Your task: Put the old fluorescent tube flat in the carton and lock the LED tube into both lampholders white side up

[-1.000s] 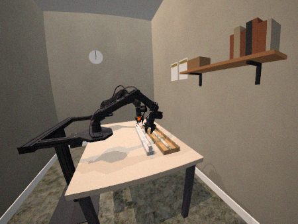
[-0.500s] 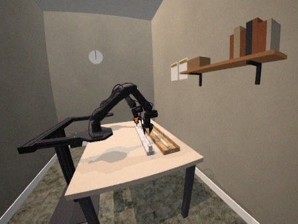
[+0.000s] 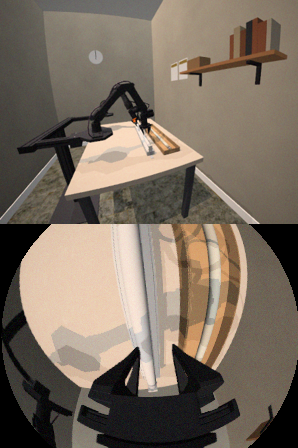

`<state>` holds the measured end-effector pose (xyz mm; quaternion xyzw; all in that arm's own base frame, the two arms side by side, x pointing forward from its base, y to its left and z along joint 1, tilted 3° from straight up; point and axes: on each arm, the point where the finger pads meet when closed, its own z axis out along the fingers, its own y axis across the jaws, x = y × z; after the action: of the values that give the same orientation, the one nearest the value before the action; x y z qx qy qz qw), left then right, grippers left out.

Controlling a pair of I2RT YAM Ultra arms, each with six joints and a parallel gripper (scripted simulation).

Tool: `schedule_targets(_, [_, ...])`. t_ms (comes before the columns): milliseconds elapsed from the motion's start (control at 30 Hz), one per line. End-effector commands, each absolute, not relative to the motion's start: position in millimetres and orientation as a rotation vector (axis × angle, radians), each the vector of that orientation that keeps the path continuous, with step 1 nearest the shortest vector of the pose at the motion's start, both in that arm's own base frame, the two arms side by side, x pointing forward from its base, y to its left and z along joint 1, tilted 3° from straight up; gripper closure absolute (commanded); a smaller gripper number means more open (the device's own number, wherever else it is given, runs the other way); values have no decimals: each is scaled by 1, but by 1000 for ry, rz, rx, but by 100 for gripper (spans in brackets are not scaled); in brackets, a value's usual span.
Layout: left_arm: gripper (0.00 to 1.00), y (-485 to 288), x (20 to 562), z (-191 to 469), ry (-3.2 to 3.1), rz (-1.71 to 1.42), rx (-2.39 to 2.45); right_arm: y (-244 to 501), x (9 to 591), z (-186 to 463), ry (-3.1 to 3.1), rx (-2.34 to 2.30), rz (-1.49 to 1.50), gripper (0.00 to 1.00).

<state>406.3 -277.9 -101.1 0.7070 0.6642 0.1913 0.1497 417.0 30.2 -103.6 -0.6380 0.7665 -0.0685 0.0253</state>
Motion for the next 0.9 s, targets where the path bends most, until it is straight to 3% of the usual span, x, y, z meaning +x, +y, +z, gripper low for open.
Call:
schedule_targets(0, [51, -288, 415, -82, 1855, 598, 1939, 36, 438, -86, 2293, -1900, -329, 51])
schedule_targets(600, [51, -277, 395, -63, 1750, 730, 1774, 35, 414, -74, 2176, -1768, -526, 51])
schedule_targets(633, [51, -250, 381, -109, 1810, 748, 1875, 33, 413, -75, 2176, -1761, -529, 51])
schedule_targets(867, [51, -272, 386, -100, 1728, 743, 1778, 35, 397, -75, 2170, -1769, -533, 51])
